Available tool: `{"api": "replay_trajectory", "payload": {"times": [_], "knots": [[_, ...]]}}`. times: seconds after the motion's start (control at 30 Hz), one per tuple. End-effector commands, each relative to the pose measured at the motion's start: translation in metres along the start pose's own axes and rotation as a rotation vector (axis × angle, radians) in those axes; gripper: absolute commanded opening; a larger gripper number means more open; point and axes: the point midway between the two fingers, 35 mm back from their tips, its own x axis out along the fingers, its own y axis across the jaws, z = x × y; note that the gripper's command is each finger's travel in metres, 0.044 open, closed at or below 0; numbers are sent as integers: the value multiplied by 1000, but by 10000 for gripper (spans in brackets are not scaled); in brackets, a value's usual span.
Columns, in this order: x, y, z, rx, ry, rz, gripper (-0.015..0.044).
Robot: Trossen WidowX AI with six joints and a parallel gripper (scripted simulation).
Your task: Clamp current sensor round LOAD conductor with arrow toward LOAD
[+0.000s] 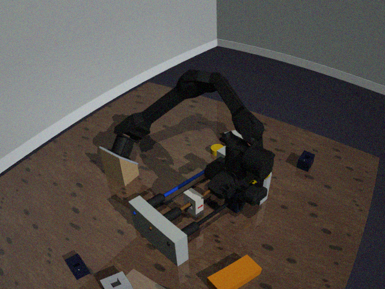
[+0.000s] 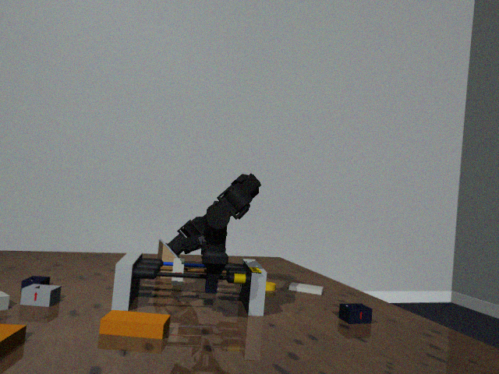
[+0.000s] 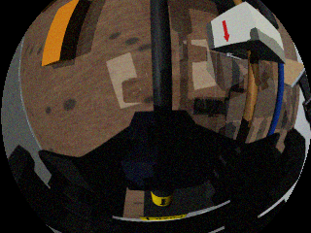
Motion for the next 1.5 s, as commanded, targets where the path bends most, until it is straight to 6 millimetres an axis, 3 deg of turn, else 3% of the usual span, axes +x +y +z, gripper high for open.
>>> {"api": "replay_trajectory", "payload": {"times": [0.0, 0.13, 0.47, 1.47], "knots": [[1, 1, -1, -4, 4, -5, 0], [5, 0, -1, -3, 3, -3, 0], [0, 0, 0, 1, 0, -3, 256], [0, 0, 0, 1, 0, -3, 256]]}}
